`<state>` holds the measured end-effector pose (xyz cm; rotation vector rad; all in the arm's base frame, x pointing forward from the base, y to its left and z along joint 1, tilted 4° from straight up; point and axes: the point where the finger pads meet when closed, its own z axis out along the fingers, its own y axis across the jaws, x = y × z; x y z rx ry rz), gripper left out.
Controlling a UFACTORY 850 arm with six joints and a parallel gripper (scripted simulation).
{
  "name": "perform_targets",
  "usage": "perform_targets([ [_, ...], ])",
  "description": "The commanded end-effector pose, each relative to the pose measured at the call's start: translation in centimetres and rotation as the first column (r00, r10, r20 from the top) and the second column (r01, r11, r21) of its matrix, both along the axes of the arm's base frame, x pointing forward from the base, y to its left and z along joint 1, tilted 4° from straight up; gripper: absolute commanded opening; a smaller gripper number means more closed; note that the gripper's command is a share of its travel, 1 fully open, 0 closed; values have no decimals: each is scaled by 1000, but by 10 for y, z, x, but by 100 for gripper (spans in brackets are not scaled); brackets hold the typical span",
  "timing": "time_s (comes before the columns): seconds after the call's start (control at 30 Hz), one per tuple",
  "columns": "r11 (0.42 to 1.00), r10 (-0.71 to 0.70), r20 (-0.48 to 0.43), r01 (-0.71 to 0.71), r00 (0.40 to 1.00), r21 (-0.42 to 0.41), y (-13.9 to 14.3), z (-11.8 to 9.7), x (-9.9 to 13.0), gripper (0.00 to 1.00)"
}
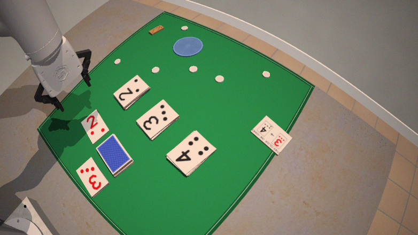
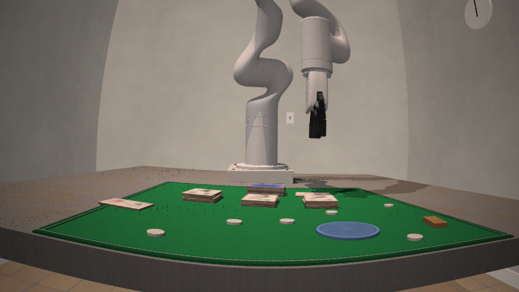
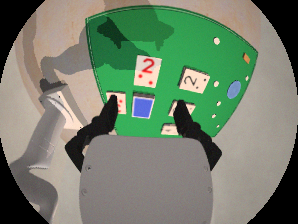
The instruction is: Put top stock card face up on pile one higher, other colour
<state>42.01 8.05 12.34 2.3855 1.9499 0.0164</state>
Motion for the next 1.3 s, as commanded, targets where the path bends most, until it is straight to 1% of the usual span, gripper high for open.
perform_targets([
  [0.0, 990, 138, -4, -138, 990, -7, 0, -3, 1, 100],
  [0.1, 983, 181, -6, -182, 983, -9, 0, -4, 1, 100],
  [0.13, 975, 223, -9, -223, 975, -11, -1, -5, 1, 100],
  [0.17, 974, 227, -9, -227, 974, -11, -1, -5, 2, 100],
  [0.27, 951, 310, -13, -310, 951, -15, -1, -7, 2, 100],
  [0.37, 945, 326, -14, -327, 945, -15, -1, -7, 2, 100],
  [0.43, 912, 410, -19, -410, 912, -19, -1, -9, 2, 100],
  [0.6, 869, 495, -25, -495, 869, -21, -2, -11, 2, 100],
  [0.67, 835, 549, -29, -549, 836, -23, -2, -13, 3, 100],
  [0.7, 832, 553, -30, -554, 833, -23, -2, -13, 3, 100],
  [0.77, 795, 605, -34, -606, 795, -24, -2, -14, 3, 100],
  [0.8, 790, 611, -34, -612, 791, -24, -2, -14, 3, 100],
  [0.87, 751, 659, -38, -660, 751, -25, -2, -16, 3, 100],
  [0.97, 742, 669, -39, -670, 743, -25, -2, -16, 3, 100],
  [1.0, 691, 721, -44, -722, 692, -26, -2, -18, 3, 100],
  [1.03, 688, 724, -44, -725, 688, -26, -2, -18, 3, 100],
  [1.13, 629, 775, -50, -777, 630, -26, -3, -20, 3, 100],
  [1.17, 628, 777, -50, -778, 628, -26, -3, -20, 3, 100],
  [1.2, 592, 804, -53, -806, 592, -26, -3, -21, 4, 100],
  [1.27, 561, 825, -55, -827, 562, -26, -3, -22, 4, 100],
])
